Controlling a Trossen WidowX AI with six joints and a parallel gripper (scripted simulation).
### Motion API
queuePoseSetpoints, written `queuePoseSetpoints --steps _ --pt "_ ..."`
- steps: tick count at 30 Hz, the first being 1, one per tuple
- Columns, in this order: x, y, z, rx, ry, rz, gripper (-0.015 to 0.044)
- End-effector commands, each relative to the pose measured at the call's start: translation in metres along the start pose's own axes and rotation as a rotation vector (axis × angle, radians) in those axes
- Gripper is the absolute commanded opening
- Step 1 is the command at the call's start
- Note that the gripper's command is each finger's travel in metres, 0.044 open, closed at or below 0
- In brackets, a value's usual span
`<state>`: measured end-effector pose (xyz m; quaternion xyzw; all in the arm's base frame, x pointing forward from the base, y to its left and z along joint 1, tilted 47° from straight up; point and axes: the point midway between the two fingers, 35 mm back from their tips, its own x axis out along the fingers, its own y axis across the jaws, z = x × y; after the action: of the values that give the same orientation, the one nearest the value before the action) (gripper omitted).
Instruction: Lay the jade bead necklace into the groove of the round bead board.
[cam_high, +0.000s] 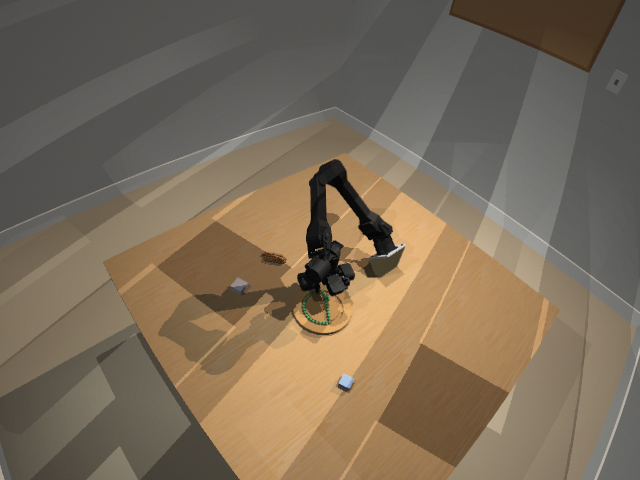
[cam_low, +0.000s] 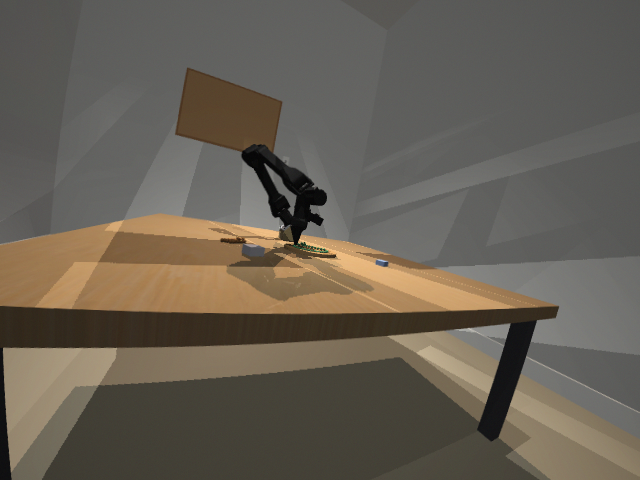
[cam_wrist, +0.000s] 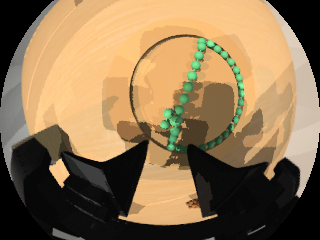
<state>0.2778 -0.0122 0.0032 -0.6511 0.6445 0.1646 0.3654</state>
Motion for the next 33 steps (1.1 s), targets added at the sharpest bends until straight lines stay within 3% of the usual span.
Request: queuePoseSetpoints --steps 1,5,28,33 --pt "-0.0005 0.0 -0.0001 0.0 0.001 0.0 0.0341" --pt "-0.0013 0.0012 -0.0003 -0.008 0.003 0.002 0.044" --pt "-0.0049 0.0012 -0.0002 -0.01 0.007 0.0 0.044" --pt "-0.009 0.0004 -0.0001 0.312 0.006 -0.001 0.0309"
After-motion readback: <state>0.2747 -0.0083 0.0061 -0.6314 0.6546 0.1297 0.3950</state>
